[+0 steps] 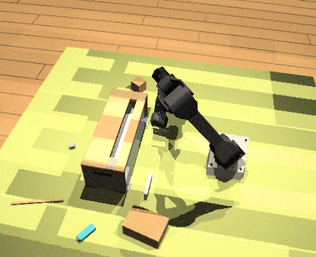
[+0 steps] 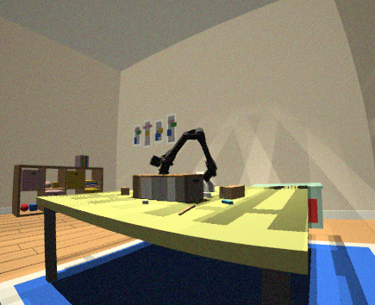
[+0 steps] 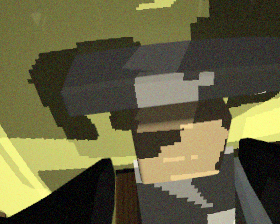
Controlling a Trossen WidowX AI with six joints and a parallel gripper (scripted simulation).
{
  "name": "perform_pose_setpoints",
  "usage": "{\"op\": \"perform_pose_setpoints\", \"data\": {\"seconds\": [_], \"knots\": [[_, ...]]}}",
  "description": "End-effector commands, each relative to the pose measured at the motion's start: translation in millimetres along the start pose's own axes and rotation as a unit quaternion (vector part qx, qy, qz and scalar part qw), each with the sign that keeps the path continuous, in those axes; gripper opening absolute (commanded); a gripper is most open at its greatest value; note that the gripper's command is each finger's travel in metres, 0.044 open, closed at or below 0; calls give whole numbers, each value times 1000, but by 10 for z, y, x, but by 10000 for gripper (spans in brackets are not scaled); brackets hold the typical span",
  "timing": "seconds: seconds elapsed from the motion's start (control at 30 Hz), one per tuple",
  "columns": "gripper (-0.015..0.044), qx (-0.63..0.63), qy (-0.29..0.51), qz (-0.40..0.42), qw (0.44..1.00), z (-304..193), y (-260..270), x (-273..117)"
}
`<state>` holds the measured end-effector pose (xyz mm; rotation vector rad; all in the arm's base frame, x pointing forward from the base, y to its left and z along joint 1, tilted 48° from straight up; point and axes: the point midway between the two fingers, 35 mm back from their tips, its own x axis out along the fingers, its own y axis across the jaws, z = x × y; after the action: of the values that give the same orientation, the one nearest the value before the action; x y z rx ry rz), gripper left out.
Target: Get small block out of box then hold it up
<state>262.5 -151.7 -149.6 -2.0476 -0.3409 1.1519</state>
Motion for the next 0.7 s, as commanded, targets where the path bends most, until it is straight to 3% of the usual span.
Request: {"op": "perform_pose_setpoints", "data": {"seconds": [0.0,0.17,0.43,0.5,0.57,0.67], "knots": [[285,5,0,-2,1000,41,-7,62],[285,5,0,-3,1000,67,-12,108],[75,5,0,-3,1000,67,-12,108],[62,5,0,-3,1000,67,-12,108],[9,4,0,-3,1000,50,-7,77],[0,4,0,-1,1000,-22,7,-62]]}}
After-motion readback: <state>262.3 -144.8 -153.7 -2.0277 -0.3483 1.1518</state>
